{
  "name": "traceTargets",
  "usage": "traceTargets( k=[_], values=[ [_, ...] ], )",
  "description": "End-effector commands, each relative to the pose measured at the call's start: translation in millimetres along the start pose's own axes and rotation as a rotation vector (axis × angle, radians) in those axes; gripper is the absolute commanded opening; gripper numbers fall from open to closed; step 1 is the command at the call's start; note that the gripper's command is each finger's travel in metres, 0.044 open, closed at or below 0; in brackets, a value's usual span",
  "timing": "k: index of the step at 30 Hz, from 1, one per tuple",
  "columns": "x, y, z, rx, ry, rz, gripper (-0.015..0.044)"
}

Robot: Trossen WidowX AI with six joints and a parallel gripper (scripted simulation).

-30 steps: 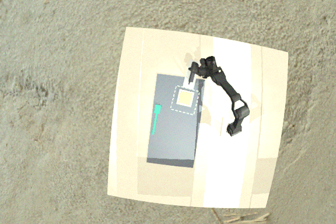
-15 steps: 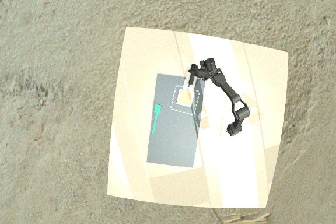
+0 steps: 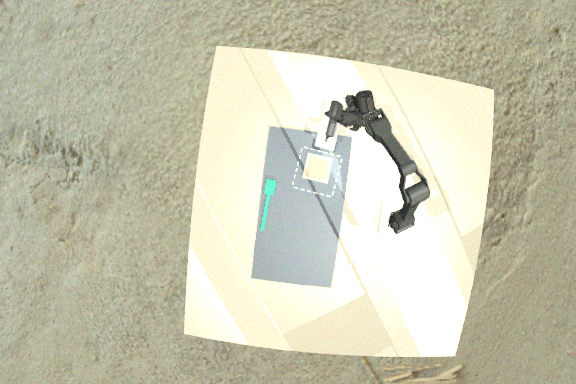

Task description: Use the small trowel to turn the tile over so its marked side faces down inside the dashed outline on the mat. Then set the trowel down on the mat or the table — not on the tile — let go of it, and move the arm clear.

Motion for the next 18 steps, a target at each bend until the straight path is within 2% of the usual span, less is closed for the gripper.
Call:
traceTargets(
  k=[1, 18],
  values=[
    [2, 7, -2, 0.014, 0.003, -0.013, 0.0000],
    [-46, 42, 75, 0.239, 0.193, 0.028, 0.0000]
  ],
)
Point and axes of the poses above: the point midway between the two fingers, 35 mm back from their tips, its own x axis back along the fingers, its own y axis across the jaws, z = x × y, the point moved 3 cm from there along x, back along the fingers, and after that the axes turned 2 degrees about x, right-handed, at the moved point
